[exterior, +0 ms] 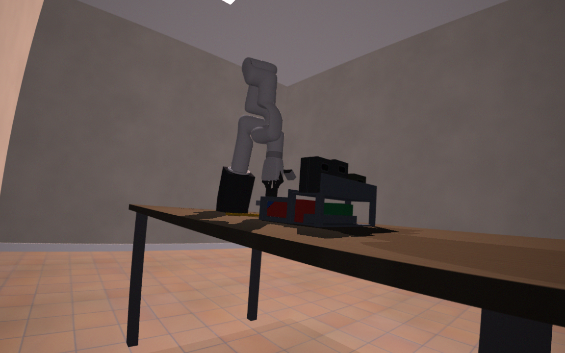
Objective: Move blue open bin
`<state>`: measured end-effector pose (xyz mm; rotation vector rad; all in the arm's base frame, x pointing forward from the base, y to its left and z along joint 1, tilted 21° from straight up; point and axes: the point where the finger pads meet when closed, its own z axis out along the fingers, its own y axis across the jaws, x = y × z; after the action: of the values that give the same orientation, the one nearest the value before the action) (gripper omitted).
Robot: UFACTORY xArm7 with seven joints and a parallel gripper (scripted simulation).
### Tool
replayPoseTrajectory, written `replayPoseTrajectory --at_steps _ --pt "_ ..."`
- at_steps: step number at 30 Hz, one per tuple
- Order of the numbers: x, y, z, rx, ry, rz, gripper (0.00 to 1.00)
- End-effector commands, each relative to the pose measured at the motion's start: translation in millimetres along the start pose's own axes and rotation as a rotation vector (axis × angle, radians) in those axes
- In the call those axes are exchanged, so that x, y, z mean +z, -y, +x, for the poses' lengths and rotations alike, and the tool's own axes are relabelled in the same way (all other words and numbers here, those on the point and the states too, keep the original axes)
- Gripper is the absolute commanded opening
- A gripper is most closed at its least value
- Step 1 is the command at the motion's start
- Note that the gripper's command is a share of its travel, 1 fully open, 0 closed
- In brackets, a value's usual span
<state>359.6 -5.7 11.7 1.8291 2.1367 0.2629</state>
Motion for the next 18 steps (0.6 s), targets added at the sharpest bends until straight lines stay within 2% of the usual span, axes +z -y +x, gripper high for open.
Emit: replayPoseTrajectory --at_steps 1,2,7,18 --pt "-0.4 -0.8 -0.2 0.0 0.0 -0.002 0.33" --pt "-0.4 -0.8 -0.2 0.0 0.0 -0.002 0.33" --pt "-10.8 -39.4 -0.2 0.0 0.0 -0.002 0.33" --pt "-10.8 -39.4 -0.2 0.0 0.0 -0.002 0.33"
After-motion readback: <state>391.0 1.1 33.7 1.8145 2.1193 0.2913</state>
